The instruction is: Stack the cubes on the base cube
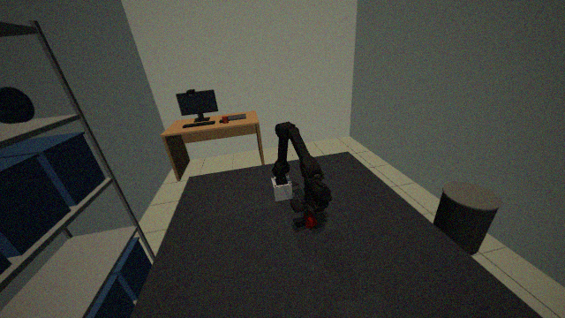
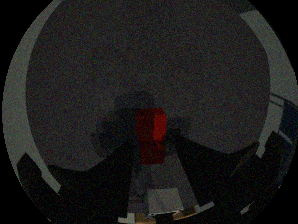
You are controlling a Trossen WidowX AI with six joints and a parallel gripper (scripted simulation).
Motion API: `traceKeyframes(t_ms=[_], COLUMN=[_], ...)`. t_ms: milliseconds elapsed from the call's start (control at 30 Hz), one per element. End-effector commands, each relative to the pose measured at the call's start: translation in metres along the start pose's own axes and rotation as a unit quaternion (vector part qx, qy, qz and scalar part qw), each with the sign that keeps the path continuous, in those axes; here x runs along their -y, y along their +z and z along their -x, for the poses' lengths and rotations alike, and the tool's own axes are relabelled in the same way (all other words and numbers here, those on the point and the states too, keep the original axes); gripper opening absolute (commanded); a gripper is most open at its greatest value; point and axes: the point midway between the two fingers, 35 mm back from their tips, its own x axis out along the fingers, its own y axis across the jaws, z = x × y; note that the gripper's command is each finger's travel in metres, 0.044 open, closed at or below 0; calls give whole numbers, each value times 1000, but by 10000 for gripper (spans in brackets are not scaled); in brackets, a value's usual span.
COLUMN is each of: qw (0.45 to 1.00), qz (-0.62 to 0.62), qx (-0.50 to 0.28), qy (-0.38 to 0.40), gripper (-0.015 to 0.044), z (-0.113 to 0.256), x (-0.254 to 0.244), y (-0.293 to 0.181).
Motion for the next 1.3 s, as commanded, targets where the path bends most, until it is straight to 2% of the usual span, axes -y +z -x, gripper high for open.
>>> traceKeyframes(t_ms=[0, 1100, 1267], qw=[1000, 1000, 1000], qz=[0, 0, 0], qx=[6, 6, 3], qy=[1, 1, 0], gripper=[205, 205, 336], z=[8, 33, 37], x=[0, 0, 0], y=[2, 2, 1])
